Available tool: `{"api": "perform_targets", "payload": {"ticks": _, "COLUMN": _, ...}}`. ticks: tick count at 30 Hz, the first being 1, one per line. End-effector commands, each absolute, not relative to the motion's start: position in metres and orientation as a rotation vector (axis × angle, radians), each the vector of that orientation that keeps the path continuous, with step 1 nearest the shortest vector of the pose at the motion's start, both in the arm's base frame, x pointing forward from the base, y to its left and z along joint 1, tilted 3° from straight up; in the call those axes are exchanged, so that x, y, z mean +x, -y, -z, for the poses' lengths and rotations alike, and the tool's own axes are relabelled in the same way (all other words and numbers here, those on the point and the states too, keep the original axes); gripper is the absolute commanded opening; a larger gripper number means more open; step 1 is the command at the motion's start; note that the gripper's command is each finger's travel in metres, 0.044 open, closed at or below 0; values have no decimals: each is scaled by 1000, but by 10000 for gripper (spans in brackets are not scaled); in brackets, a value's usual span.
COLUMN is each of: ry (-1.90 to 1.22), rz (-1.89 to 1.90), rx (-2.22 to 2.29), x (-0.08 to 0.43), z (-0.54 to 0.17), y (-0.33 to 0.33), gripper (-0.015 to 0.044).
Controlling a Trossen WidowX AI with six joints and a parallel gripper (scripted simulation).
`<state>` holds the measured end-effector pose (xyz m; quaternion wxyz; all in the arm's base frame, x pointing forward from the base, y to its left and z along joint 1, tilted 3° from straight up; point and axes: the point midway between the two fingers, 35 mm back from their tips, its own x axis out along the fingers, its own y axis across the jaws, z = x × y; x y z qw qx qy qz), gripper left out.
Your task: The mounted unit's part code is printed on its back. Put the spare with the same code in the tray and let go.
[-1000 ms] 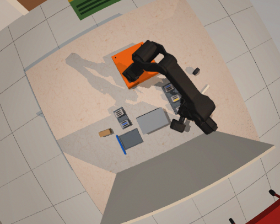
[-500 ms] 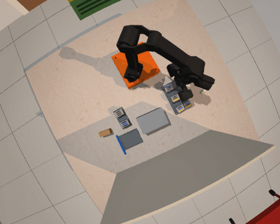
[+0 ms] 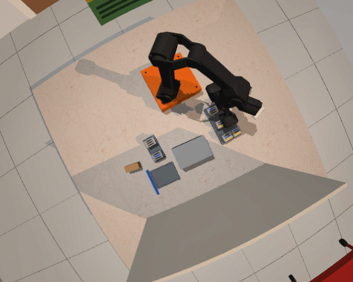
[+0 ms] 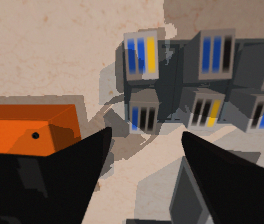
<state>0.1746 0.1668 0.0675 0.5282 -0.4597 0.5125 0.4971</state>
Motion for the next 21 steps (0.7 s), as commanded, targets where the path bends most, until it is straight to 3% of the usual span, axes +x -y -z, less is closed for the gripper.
{"api": "perform_targets", "payload": {"ticks": 1, "ry": -1219, "rz": -1191, "rx": -1097, "x": 175, "z": -64, "y": -166, "gripper": 300}}
{"api": "perform_targets", "payload": {"ticks": 21, "ry": -1219, "rz": -1192, "rx": -1097, "x": 174, "z": -42, "y": -168, "gripper": 300}}
